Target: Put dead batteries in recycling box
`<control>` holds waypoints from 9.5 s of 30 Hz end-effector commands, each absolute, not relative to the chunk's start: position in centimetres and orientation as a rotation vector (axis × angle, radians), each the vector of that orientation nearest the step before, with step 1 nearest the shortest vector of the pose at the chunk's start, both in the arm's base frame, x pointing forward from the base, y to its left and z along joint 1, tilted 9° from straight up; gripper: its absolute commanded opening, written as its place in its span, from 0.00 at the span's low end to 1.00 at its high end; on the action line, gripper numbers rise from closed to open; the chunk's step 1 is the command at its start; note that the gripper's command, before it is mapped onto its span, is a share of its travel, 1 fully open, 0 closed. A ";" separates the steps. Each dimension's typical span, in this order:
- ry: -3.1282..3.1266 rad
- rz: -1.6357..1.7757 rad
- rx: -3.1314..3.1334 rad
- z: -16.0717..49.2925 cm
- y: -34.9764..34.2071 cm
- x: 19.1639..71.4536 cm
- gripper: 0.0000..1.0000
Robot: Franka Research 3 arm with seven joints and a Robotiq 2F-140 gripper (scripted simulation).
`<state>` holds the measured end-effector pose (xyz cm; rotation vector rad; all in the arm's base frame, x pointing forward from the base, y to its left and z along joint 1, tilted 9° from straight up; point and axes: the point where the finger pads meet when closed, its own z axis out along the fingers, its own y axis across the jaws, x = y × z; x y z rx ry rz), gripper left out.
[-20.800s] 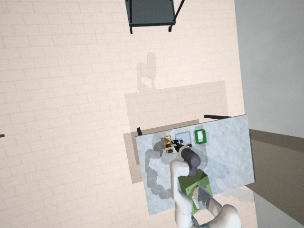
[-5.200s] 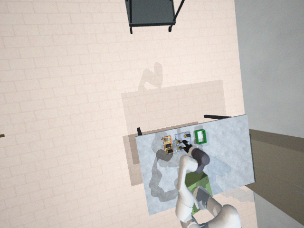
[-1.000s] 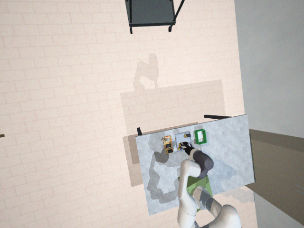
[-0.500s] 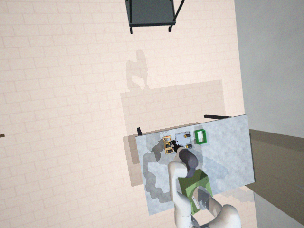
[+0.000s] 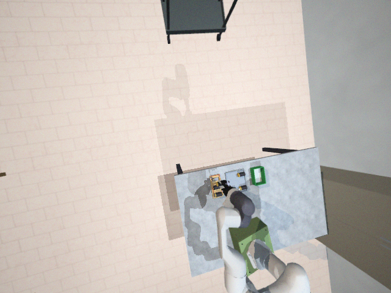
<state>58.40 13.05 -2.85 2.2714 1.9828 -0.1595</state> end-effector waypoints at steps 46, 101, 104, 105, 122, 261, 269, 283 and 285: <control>1.920 -0.159 2.320 -9.0 12.0 58.4 0.16; 2.002 -0.166 2.254 -9.0 12.1 58.7 0.16; 2.002 -0.166 2.254 -9.0 12.1 58.7 0.16; 2.002 -0.166 2.254 -9.0 12.1 58.7 0.16; 2.002 -0.166 2.254 -9.0 11.9 58.7 0.16; 2.002 -0.166 2.254 -10.3 11.7 58.5 0.16; 2.002 -0.166 2.254 -10.3 11.7 58.5 0.16; 2.002 -0.166 2.254 -10.3 11.7 58.5 0.16; 2.002 -0.166 2.254 -10.3 11.7 58.5 0.16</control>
